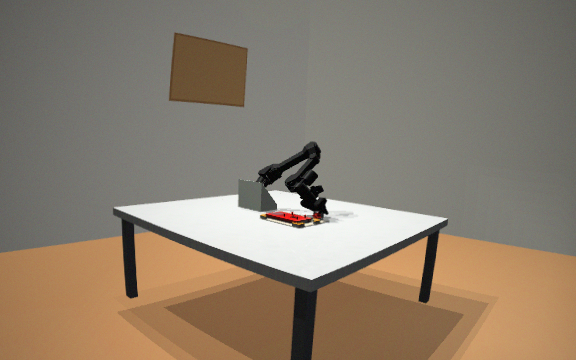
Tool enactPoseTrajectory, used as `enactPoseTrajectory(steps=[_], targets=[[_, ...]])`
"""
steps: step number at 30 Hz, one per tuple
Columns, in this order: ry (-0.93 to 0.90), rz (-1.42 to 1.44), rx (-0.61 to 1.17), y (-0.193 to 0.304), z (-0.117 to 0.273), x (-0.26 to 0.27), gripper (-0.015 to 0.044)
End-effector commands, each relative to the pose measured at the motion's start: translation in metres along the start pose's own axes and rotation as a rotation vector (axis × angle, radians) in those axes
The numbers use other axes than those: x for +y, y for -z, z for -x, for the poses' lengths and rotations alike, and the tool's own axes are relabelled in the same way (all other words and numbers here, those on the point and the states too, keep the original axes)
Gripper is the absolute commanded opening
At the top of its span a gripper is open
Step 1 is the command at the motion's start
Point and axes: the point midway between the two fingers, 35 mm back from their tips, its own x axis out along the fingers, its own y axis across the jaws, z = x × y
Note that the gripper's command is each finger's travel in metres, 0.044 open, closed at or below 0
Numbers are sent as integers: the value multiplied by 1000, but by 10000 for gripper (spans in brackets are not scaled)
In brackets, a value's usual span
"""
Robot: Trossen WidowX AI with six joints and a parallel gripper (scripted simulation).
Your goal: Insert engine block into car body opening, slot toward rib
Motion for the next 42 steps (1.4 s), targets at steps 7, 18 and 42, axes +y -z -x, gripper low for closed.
enactPoseTrajectory(steps=[7,18,42], targets=[[61,60,-15,-10,9,-14,440],[157,-114,36,-13,10,-52,440],[348,-857,309,-30,10,-89,440]])
